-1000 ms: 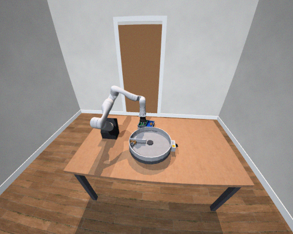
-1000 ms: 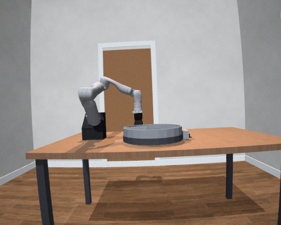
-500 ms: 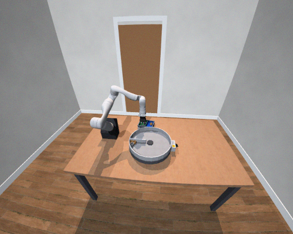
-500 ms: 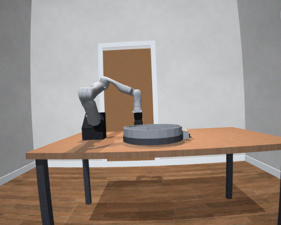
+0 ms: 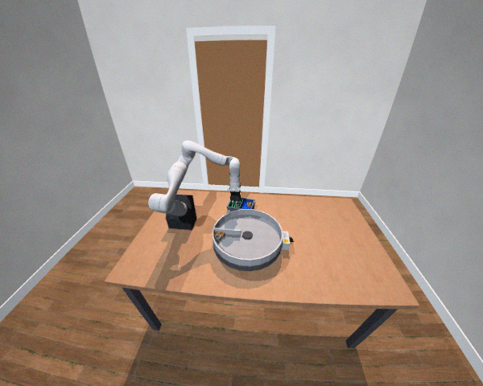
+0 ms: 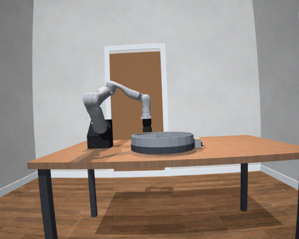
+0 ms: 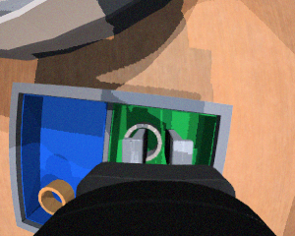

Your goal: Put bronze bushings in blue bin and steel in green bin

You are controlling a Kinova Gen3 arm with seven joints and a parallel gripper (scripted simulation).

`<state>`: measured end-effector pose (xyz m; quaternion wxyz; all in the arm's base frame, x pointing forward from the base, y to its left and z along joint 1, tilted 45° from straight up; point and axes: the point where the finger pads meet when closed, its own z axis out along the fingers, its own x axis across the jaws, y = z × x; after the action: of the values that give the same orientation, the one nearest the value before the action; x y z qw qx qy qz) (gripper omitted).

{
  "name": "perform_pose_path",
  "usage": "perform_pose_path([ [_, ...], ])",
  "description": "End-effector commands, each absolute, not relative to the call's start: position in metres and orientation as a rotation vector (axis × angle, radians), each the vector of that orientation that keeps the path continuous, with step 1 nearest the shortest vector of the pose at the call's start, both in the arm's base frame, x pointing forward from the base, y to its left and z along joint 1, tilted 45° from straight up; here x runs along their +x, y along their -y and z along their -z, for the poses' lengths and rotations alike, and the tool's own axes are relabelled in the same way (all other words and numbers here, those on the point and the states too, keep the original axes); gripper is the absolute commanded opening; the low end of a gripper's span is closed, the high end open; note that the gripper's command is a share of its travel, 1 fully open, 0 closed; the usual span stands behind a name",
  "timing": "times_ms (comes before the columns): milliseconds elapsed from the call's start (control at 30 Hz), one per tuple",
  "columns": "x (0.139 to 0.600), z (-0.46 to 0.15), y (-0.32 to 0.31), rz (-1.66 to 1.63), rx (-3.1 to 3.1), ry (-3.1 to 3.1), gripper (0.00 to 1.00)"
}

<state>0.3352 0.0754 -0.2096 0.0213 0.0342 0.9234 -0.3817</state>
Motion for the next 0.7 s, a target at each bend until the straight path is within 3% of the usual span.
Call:
perform_pose_path([
  [0, 0.3355, 0.2092, -0.0771, 1.179, 0.104, -2.863, 0.42],
  [667, 0.3354, 0.2049, -0.0813, 1.179, 0.104, -2.863, 0.42],
])
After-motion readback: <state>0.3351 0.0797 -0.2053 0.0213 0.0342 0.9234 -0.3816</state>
